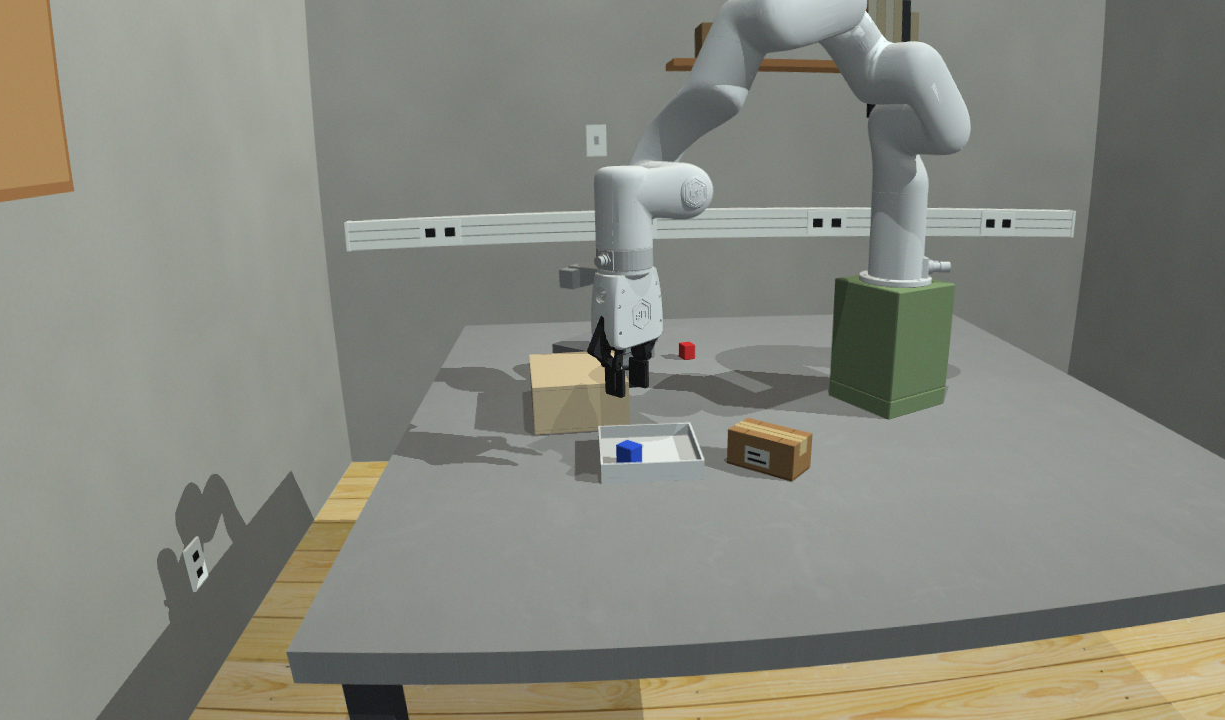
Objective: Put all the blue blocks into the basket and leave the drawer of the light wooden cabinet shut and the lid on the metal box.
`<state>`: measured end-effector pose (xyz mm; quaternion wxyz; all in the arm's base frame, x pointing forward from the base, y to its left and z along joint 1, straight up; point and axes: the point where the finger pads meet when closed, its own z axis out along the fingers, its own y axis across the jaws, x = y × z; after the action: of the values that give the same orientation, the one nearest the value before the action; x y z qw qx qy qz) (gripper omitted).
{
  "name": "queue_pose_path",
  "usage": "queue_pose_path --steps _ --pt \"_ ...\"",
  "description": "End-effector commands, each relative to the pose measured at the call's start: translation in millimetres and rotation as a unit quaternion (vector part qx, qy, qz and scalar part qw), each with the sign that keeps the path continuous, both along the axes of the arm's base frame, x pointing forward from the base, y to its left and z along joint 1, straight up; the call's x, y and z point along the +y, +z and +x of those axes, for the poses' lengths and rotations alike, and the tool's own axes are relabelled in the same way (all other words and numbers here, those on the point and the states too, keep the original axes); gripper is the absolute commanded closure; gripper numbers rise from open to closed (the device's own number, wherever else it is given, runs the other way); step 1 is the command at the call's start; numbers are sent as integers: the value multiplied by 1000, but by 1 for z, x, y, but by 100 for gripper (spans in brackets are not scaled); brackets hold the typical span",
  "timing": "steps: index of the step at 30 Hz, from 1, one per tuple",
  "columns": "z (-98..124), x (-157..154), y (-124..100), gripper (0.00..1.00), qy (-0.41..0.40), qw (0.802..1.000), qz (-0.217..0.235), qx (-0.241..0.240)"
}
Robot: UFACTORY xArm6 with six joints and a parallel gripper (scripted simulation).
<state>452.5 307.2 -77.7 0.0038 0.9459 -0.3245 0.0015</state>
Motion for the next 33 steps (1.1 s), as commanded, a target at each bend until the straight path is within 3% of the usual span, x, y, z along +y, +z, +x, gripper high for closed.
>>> queue_pose_path --steps 1,14,27,33 --pt "1 1 22 53 0 1000 1 -2" --pt "1 1 45 53 0 1000 1 -2" --pt "1 0 47 53 -5 1000 1 -2" --pt "7 -8 47 53 -47 999 1 -2"
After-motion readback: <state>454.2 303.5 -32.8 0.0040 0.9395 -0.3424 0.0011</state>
